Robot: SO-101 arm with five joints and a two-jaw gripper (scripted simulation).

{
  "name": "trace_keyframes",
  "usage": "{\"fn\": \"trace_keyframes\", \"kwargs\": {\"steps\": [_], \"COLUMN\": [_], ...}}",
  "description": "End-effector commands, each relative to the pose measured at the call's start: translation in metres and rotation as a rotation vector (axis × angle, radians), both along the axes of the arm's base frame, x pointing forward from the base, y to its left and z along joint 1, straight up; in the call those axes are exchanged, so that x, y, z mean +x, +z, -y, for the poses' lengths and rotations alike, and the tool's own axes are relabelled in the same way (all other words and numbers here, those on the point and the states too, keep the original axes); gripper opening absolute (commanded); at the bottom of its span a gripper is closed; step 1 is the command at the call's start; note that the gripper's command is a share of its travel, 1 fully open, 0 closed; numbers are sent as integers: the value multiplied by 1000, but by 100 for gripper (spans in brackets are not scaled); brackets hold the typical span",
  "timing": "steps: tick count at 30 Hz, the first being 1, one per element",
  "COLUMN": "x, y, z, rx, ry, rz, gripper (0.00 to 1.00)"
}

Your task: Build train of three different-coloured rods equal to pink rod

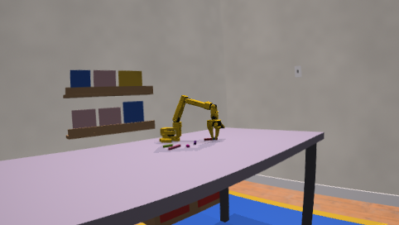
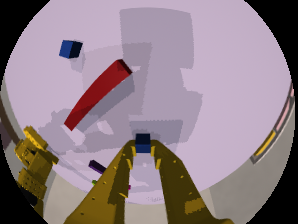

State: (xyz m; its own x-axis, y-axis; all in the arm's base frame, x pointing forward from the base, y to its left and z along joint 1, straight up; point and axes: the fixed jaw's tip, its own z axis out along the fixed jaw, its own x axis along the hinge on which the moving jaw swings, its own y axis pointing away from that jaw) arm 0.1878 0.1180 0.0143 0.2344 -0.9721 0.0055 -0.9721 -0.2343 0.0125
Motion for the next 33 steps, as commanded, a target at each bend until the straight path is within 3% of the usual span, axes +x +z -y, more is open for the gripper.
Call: {"fn": "trace_keyframes", "kwargs": {"steps": [1, 33], "x": [14, 17], "y": [24, 26], "z": [-11, -12], "rx": [77, 82], "ry": [15, 14], "rz": [123, 130], "gripper": [0, 0]}}
